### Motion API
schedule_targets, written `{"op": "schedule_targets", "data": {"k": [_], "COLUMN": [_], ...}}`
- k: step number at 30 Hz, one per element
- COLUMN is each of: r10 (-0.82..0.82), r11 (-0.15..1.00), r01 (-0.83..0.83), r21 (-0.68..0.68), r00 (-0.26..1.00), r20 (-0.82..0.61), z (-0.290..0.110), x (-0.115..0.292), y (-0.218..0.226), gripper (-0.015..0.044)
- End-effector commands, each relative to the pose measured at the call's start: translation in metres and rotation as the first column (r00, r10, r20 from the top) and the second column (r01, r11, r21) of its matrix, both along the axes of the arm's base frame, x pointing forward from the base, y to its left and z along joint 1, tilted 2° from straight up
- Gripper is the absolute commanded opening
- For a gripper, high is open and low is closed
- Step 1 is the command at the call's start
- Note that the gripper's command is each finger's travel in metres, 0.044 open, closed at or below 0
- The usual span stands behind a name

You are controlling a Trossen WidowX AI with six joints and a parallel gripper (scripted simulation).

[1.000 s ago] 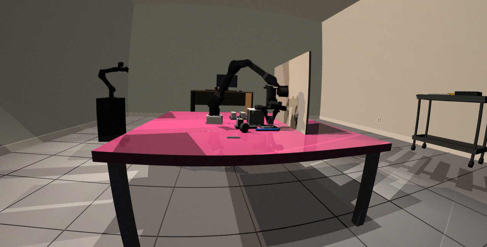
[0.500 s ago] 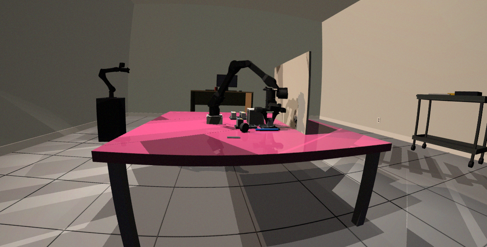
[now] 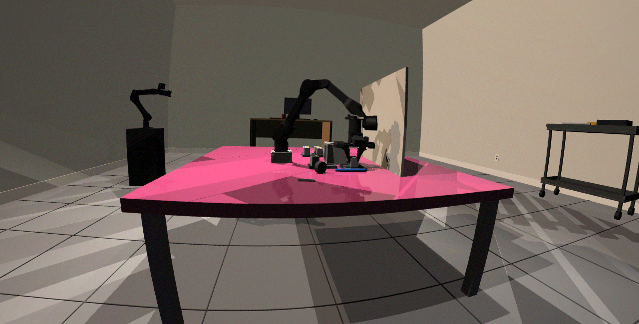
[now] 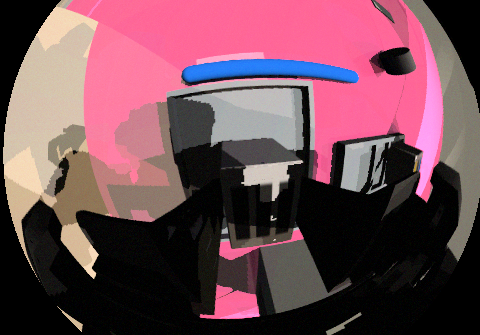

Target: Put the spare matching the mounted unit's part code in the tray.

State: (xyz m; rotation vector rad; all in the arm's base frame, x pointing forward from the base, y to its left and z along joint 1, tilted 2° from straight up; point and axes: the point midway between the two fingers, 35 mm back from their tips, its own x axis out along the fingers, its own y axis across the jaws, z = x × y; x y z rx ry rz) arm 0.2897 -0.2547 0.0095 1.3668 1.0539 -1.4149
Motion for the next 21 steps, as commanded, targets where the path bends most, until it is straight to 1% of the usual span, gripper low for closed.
{"op": "schedule_targets", "data": {"k": [1,7,9,13,15,21], "r10": [0.0,0.0,0.001,0.003,0.004,0.005], "r11": [1.0,1.0,1.0,1.0,1.0,1.0], "r01": [0.0,0.0,-0.001,-0.003,-0.004,-0.005], "r21": [0.0,0.0,0.0,0.005,0.006,0.007], "r00": [1.0,1.0,1.0,1.0,1.0,1.0], "r20": [0.0,0.0,0.0,0.0,-0.001,-0.001], "z": [0.0,0.0,0.012,0.081,0.105,0.108], "x": [0.0,0.0,0.002,0.003,0.0,0.0], "y": [0.0,0.0,-0.001,0.001,0.004,0.004], "gripper": [0.0289,0.044,0.044,0.044,0.044,0.044]}}
